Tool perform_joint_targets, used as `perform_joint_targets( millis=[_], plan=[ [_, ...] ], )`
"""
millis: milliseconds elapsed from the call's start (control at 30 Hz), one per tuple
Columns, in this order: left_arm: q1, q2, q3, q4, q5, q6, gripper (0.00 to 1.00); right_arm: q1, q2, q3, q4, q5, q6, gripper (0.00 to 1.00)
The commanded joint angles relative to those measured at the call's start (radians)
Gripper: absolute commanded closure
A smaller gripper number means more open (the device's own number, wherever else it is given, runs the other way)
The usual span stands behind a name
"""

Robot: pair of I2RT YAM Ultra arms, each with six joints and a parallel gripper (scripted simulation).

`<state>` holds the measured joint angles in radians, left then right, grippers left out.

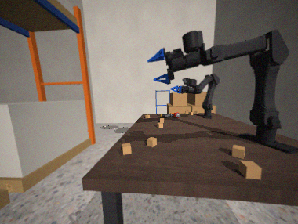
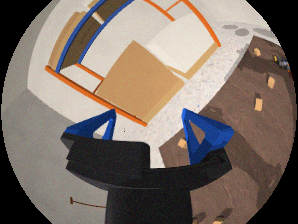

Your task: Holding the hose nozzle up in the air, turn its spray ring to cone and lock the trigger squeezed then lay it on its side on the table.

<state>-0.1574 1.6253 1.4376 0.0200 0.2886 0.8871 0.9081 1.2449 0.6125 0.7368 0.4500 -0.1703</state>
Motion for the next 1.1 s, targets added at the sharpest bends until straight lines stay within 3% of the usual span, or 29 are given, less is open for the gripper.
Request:
perform_joint_targets(
  millis=[0,1067],
  plan=[
    [0.018,-0.067,-0.026,-0.009,-0.038,-0.122,0.0,-0.064,-0.042,0.073,-0.08,-0.061,0.028,0.0],
    [0.122,-0.443,-0.283,-0.019,-0.227,-0.698,0.0,-0.657,-0.172,0.36,-0.56,-0.35,0.138,0.0]
  ],
)
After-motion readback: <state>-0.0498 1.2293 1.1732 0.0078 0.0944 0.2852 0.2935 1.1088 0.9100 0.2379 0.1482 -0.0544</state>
